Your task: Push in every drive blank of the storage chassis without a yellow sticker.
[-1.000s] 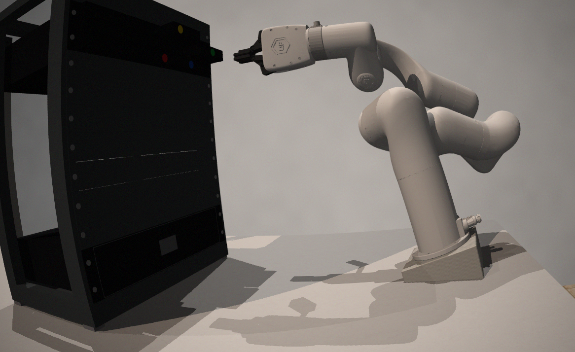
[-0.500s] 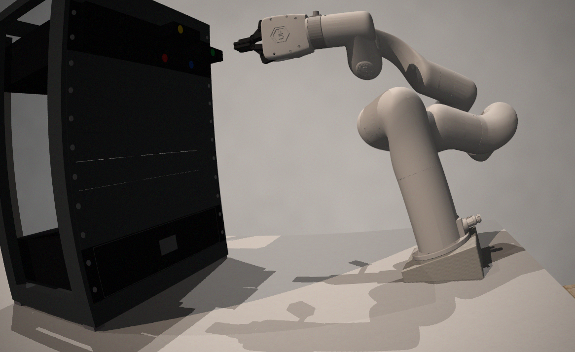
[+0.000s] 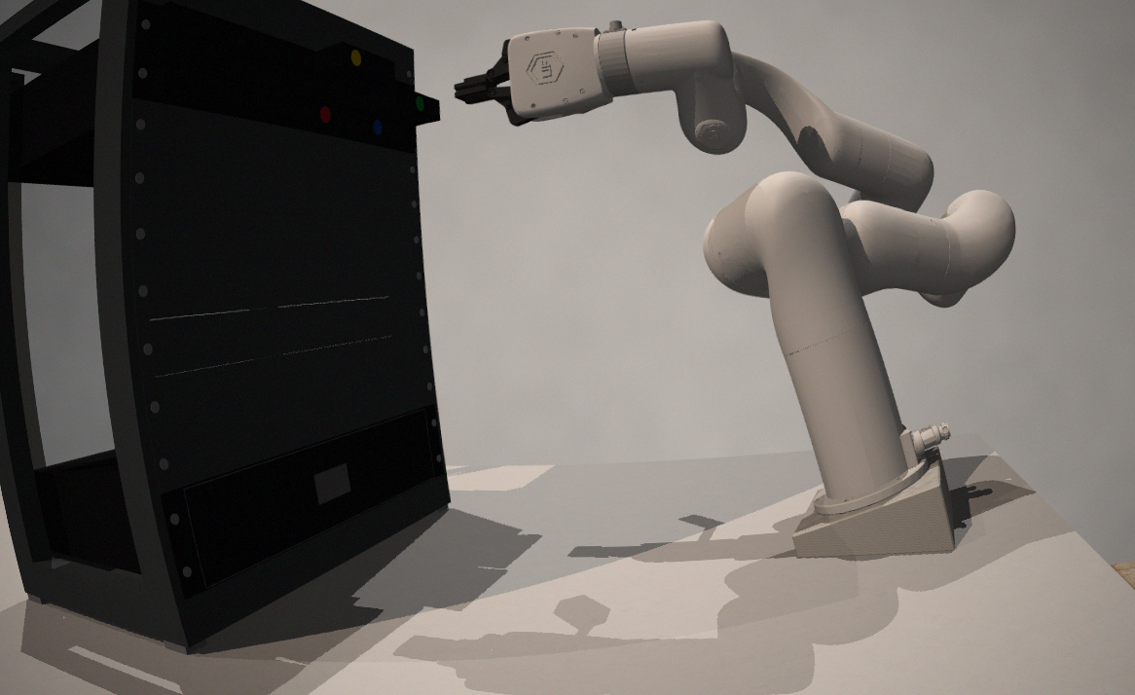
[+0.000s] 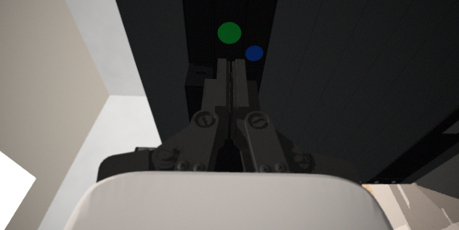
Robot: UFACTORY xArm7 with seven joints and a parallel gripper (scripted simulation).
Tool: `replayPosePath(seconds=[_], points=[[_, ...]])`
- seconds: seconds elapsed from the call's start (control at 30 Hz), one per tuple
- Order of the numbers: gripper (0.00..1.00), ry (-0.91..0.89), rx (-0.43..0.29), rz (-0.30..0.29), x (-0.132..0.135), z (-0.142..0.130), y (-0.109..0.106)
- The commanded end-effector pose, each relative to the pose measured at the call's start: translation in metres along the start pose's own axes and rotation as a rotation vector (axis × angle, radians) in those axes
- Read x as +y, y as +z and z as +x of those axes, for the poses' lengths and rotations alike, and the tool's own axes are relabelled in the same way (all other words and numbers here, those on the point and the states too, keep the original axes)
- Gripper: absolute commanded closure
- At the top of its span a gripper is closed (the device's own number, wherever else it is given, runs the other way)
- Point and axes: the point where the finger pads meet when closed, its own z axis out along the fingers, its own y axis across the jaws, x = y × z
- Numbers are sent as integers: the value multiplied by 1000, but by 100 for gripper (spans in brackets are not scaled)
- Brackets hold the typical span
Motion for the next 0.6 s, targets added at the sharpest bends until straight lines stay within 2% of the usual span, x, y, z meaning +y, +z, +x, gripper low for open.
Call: replayPosePath(seconds=[0.0,0.33,0.57], points=[[100,0,2,0,-1,0,5],[100,0,2,2,-1,0,41],[100,0,2,2,-1,0,46]])
